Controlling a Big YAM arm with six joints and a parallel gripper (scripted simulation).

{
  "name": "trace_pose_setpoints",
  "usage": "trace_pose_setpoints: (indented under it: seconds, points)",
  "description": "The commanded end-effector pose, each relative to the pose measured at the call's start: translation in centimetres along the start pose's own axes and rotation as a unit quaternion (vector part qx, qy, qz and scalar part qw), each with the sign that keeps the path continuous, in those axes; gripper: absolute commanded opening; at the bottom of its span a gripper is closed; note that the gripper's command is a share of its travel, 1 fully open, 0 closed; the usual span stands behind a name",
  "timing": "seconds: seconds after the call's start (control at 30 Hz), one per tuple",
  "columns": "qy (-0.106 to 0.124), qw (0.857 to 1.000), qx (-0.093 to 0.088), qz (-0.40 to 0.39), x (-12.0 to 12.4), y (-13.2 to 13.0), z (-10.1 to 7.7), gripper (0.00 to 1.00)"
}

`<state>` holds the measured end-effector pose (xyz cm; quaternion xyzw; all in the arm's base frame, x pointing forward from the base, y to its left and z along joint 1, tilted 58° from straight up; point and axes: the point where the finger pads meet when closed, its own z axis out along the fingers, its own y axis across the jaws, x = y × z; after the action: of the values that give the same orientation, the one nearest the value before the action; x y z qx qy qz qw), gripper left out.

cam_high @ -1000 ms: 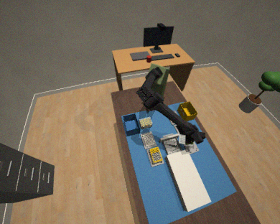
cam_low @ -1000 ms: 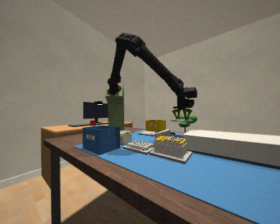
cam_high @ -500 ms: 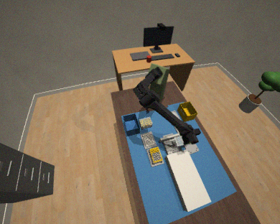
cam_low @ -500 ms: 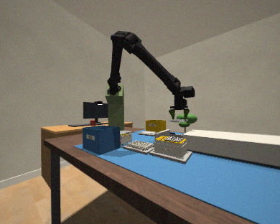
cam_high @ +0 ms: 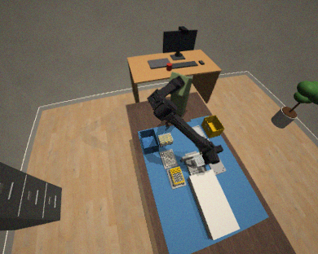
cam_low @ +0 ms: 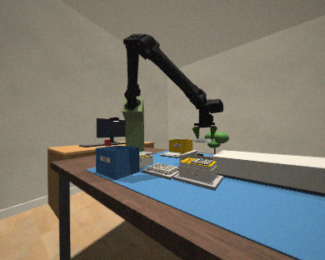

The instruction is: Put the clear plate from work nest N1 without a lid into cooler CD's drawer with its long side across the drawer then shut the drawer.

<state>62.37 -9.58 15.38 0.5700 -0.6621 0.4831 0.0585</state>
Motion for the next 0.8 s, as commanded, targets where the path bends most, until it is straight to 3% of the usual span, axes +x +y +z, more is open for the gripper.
trace_pose_setpoints:
  seconds: [0.0, 0.4, 0.47, 0.57, 0.77]
  points:
    - [0.005, 1.0, 0.008, 0.008, 2.7, -0.7, -0.2, 0.0]
    - [0.006, 1.0, 0.007, 0.007, 5.3, 0.1, -0.3, 0.0]
    - [0.007, 1.0, 0.012, 0.012, 5.6, -0.7, -0.4, 0.0]
    - [0.005, 1.0, -0.003, -0.003, 4.1, 0.7, 0.8, 0.0]
    - [0.001, 1.0, 0.001, -0.003, 3.1, 0.6, 0.3, 0.0]
